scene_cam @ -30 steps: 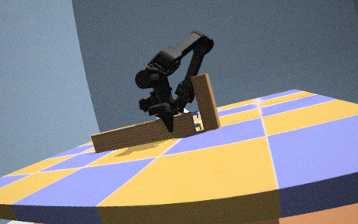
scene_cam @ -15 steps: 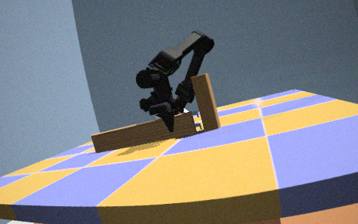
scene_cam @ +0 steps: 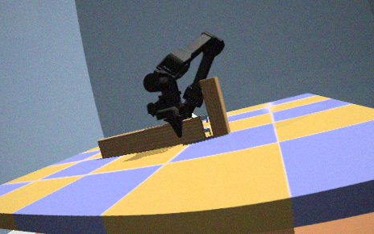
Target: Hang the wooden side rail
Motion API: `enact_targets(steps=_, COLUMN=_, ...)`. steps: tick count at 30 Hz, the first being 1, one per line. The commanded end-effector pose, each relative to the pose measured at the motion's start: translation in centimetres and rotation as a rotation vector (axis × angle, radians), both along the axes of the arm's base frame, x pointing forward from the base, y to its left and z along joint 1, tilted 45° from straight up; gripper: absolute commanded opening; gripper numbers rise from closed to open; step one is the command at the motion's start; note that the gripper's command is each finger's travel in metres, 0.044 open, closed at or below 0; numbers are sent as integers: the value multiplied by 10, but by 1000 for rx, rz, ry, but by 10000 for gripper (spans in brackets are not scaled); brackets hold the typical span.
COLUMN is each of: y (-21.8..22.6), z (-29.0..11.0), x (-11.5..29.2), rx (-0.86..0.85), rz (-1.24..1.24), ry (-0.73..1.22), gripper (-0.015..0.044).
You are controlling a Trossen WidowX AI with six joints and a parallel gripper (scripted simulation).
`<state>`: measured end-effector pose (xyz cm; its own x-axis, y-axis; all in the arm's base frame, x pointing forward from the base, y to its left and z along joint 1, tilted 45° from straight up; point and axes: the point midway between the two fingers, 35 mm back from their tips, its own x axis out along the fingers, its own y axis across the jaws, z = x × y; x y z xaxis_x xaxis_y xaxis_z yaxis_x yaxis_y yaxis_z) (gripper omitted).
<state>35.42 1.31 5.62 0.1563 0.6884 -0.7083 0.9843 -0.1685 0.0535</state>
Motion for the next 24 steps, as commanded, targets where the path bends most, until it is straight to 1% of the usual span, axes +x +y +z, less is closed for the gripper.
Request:
enact_targets(steps=1, y=1, z=0, x=-6, rx=4, rz=-13, ry=24, gripper=0)
enact_targets(steps=7, y=2, z=0, x=-9, rx=4, rz=-13, ry=24, gripper=0)
enact_targets(steps=8, y=1, z=0, x=-3, rx=1, rz=-2, ry=2, gripper=0)
enact_targets(steps=24, y=0, z=1, x=-3, rx=4, rz=-13, ry=23, gripper=0)
